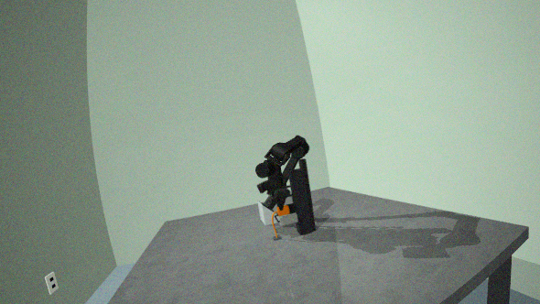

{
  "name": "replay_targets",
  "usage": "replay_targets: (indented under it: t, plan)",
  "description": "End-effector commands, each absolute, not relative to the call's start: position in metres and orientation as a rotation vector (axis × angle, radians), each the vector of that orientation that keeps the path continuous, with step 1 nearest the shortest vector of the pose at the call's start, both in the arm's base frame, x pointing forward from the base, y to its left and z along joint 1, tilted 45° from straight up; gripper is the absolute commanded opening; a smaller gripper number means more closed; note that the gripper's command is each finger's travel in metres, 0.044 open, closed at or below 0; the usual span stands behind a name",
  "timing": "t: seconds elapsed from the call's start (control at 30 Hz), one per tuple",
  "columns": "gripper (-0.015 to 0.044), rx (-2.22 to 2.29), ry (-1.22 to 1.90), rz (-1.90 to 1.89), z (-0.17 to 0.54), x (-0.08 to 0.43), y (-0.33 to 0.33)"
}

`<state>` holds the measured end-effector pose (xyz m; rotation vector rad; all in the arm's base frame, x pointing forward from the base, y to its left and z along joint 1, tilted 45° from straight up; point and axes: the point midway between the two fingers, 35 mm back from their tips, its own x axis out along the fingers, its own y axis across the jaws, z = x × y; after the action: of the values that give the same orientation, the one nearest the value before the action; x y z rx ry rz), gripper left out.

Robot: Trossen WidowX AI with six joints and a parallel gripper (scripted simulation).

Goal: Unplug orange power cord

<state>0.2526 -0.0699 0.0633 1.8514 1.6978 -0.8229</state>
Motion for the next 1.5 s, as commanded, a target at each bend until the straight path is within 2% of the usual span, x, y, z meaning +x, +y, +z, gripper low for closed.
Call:
replay_targets:
  t: [0.0,0.13,1.43,1.47]
  plan:
    - [0.0022,1.852,1.699,-0.826,0.063,0.252,-0.070]
    - [0.0000,1.852,1.699,-0.826,0.063,0.252,-0.070]
    - [0.0000,1.853,1.692,-0.830,0.026,0.245,-0.117]
    - [0.0026,1.854,1.693,-0.829,0.026,0.245,-0.115]
